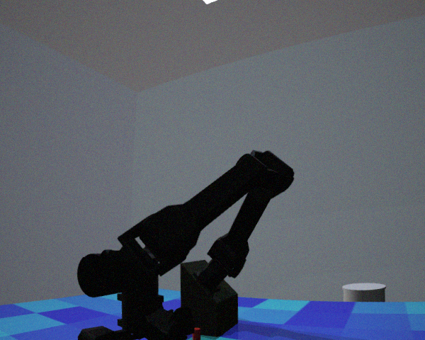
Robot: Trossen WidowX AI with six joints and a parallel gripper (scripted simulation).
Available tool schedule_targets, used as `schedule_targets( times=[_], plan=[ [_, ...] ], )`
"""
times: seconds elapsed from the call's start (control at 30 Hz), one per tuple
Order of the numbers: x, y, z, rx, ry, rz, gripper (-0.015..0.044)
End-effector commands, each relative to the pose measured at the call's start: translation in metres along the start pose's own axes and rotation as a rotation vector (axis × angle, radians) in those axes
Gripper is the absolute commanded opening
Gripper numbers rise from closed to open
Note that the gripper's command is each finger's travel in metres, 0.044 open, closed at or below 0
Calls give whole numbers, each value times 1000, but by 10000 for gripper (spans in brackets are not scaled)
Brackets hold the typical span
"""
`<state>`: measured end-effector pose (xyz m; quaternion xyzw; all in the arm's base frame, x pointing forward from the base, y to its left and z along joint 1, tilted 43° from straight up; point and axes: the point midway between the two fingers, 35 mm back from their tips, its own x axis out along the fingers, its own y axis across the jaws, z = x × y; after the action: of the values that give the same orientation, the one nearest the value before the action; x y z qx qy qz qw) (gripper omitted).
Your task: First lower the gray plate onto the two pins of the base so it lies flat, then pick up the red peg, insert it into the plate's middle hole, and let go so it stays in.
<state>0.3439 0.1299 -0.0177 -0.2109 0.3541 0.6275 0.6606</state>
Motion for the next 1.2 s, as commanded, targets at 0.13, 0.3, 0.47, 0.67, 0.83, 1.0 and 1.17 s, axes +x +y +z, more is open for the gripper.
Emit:
schedule_targets(
  times=[0.13,0.3,0.47,0.67,0.83,1.0,1.17],
  plan=[
    [1,1,-1,7,-3,3,151],
    [1,1,-1,7,-3,3,79],
    [1,1,-1,7,-3,3,45],
    [1,1,-1,7,-3,3,5],
    [1,1,-1,7,-3,3,0],
    [-12,-2,-2,7,1,1,0],
    [-27,-4,-3,7,4,-1,0]
  ],
)
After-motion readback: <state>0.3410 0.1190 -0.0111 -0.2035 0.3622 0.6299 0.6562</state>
